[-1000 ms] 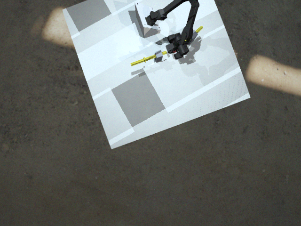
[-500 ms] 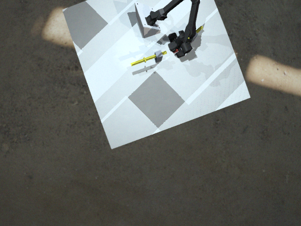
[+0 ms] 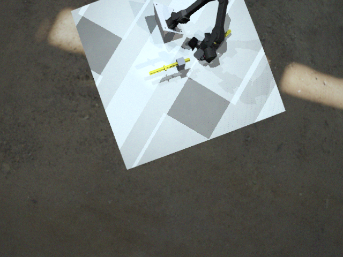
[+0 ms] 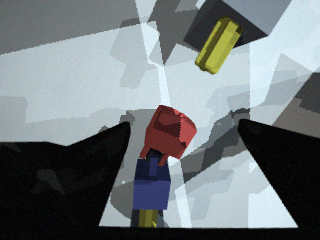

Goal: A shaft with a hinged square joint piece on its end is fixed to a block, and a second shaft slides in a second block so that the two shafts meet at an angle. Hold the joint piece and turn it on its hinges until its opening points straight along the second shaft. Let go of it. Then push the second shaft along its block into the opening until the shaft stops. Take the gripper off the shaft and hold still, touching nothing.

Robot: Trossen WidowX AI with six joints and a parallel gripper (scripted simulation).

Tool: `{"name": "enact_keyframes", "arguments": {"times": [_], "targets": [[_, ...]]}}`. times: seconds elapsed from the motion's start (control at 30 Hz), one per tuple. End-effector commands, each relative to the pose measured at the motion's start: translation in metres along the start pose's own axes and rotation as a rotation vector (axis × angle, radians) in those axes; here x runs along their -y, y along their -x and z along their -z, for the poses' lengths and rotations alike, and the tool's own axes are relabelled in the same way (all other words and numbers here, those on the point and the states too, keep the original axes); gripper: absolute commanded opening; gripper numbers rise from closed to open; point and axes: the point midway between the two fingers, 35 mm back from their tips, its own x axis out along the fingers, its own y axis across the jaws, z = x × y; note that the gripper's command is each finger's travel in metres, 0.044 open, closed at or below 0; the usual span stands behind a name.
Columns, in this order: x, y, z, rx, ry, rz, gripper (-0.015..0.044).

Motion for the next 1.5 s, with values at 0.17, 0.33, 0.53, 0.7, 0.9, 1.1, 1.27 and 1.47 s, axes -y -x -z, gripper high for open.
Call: {"name": "enact_keyframes", "arguments": {"times": [0.17, 0.33, 0.53, 0.7, 0.9, 1.1, 1.27, 1.47], "targets": [[0.003, 0.031, -0.006, -0.038, 0.326, -0.034, 0.0440], [0.005, 0.046, -0.008, -0.052, 0.487, -0.059, 0.0440], [0.008, 0.064, -0.009, -0.061, 0.680, -0.097, 0.0440], [0.011, 0.080, -0.010, -0.062, 0.841, -0.135, 0.0440], [0.012, 0.084, -0.010, -0.060, 0.887, -0.146, 0.0440], [0.013, 0.084, -0.012, -0.062, 0.864, -0.139, 0.0440], [0.015, 0.078, -0.019, -0.101, 0.751, -0.155, 0.0440], [0.019, 0.068, -0.030, -0.167, 0.556, -0.176, 0.0440]]}}
